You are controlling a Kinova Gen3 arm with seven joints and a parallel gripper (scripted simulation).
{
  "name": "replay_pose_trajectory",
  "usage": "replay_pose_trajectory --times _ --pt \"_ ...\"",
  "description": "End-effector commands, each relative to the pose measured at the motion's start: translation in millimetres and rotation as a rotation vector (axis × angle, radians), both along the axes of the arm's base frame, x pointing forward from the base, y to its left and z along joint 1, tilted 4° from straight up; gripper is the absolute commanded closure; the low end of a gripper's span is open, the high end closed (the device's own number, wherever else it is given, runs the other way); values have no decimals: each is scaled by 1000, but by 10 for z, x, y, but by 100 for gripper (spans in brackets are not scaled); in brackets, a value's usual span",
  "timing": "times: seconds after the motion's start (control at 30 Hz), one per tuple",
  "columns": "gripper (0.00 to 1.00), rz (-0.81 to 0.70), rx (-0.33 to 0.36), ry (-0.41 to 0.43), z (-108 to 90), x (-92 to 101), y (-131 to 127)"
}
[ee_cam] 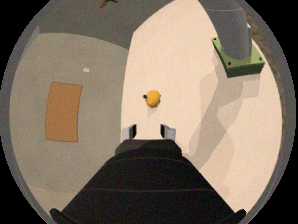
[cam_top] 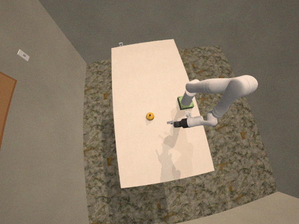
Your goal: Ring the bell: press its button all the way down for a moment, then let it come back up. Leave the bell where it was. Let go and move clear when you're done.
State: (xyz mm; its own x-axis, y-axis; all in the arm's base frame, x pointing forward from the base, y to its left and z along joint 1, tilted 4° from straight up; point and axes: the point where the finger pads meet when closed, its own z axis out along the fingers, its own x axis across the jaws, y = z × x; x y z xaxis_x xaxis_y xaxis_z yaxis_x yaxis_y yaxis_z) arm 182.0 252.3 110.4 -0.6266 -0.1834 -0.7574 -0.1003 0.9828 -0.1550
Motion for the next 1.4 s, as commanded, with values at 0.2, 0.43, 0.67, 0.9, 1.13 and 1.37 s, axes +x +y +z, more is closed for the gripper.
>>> replay_pose_trajectory --times 0.2,0.43,0.67,0.9,1.13,1.37 --pt "0 -224 -15 80 -91 250 -285" --pt "0 -260 -17 97 -110 277 -332" --pt "0 -297 -18 115 -128 303 -378" --pt "0 -335 -19 134 -147 328 -423" --pt "0 -373 -18 154 -166 353 -466" --pt "0 -373 -18 154 -166 353 -466"
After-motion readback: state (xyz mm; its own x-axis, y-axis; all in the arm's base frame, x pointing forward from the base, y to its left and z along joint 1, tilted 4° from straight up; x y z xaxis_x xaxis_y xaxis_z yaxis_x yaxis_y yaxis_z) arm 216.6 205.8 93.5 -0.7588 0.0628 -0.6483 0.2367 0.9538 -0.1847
